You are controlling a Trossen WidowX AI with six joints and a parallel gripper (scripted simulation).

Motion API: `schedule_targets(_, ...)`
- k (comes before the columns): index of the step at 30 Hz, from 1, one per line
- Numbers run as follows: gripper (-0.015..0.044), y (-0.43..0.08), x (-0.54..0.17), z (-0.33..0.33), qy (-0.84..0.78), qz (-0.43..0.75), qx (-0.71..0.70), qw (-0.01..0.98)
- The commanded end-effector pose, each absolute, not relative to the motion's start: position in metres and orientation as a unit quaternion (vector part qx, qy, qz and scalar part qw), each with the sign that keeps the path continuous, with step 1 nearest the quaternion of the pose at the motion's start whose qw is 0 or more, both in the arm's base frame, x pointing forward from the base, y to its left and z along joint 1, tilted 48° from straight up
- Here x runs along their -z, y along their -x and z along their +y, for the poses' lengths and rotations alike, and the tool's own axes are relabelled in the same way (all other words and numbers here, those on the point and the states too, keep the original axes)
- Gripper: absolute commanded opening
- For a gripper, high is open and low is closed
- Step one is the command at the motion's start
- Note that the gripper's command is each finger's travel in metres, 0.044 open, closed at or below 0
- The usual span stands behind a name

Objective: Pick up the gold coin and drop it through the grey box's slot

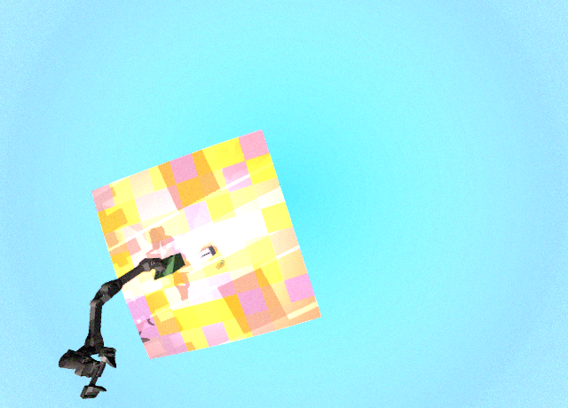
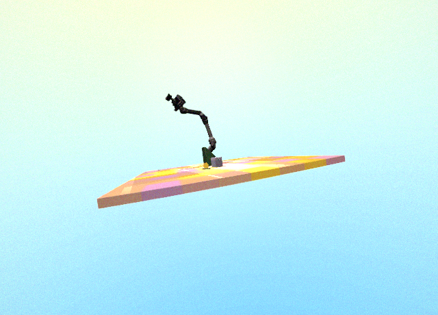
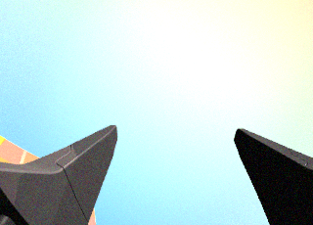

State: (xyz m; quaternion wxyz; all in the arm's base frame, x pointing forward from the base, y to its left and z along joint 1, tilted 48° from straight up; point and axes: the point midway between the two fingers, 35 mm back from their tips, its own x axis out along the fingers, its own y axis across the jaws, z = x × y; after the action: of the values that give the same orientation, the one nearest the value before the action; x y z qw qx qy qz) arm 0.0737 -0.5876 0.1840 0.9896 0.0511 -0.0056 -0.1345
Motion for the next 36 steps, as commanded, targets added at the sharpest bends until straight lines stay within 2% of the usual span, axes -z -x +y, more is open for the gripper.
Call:
schedule_targets(1, 0.0374, -0.075, -0.184, -0.588, -0.052, -0.005, 0.134, 0.990)
schedule_targets(4, 0.0295, -0.094, -0.176, -0.586, -0.058, -0.001, 0.128, 0.990)
schedule_targets(9, 0.0164, -0.164, -0.145, -0.571, -0.080, 0.025, 0.102, 0.991)
schedule_targets(16, 0.0161, -0.258, -0.098, -0.528, -0.112, 0.087, 0.052, 0.989)
schedule_targets(24, 0.0161, -0.349, -0.035, -0.438, -0.154, 0.201, -0.020, 0.967)
schedule_targets(29, 0.0161, -0.384, 0.001, -0.367, -0.158, 0.280, -0.085, 0.943)
schedule_targets(36, 0.0161, -0.405, 0.043, -0.254, -0.130, 0.384, -0.210, 0.890)
